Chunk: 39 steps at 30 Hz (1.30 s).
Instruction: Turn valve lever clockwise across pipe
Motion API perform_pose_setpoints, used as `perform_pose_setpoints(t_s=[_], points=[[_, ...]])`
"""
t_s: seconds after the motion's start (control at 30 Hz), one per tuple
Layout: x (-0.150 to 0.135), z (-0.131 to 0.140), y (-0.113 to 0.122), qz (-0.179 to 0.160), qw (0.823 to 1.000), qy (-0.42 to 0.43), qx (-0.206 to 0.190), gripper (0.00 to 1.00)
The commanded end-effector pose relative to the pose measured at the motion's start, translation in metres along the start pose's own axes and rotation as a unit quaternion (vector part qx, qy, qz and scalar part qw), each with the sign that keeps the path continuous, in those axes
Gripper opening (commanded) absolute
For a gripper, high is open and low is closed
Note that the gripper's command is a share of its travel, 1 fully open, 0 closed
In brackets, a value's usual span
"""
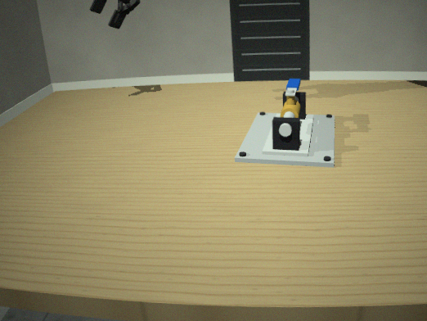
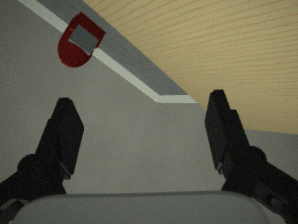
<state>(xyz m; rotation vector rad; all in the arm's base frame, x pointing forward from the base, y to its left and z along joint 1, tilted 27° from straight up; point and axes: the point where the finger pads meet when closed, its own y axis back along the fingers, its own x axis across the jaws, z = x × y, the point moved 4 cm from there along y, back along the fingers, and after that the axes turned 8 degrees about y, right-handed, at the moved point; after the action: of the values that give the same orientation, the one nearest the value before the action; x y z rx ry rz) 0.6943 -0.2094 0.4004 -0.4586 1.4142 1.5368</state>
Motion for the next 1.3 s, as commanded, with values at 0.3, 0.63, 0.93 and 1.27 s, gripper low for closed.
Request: perform_pose_setpoints(t_s=[0.3,0.63,0.93,1.27], points=[[-0.003,0.001,0.002,-0.003,1.000,0.000,-0.001,1.00],[0.000,0.000,0.003,0.000,1.000,0.001,0.001,1.00],[0.085,-0.025,0.034,0.089,0.994,0.049,0.050,1.00],[0.177,-0.036,0.072,0.212,0.958,0.167,0.098,1.00]])
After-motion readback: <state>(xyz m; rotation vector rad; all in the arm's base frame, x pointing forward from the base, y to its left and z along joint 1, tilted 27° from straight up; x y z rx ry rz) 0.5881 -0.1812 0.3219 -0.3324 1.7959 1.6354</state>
